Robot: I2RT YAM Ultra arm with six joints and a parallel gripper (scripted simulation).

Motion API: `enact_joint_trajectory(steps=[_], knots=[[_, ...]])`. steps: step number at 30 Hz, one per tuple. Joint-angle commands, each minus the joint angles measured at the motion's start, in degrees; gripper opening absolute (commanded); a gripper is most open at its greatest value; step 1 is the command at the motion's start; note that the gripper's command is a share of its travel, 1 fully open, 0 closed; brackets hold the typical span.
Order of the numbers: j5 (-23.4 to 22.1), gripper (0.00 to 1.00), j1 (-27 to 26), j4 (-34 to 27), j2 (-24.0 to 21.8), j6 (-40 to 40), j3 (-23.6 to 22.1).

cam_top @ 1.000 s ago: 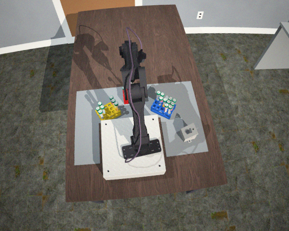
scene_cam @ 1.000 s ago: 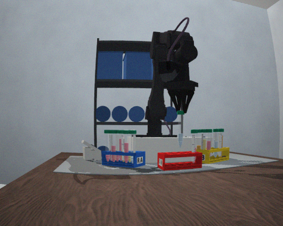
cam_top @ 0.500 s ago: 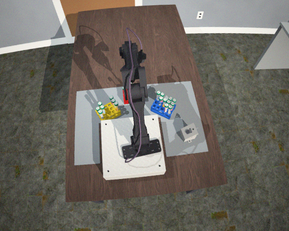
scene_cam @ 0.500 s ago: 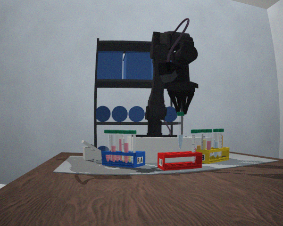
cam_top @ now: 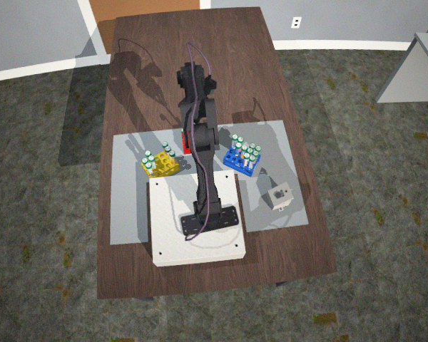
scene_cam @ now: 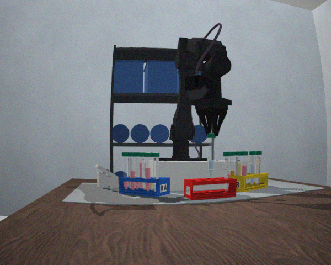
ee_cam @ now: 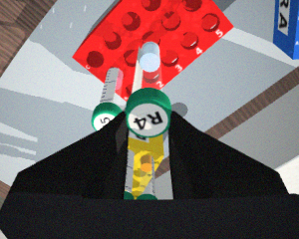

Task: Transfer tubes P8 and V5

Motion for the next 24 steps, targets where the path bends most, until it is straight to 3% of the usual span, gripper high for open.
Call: enact_joint_trajectory(steps=[1,24], knots=[[0.24,0.00,-0.33,1.07,-1.02,-0.07,-0.33],[0.24,0.00,-0.49,2.51,-0.87,-0.20,-2.44]])
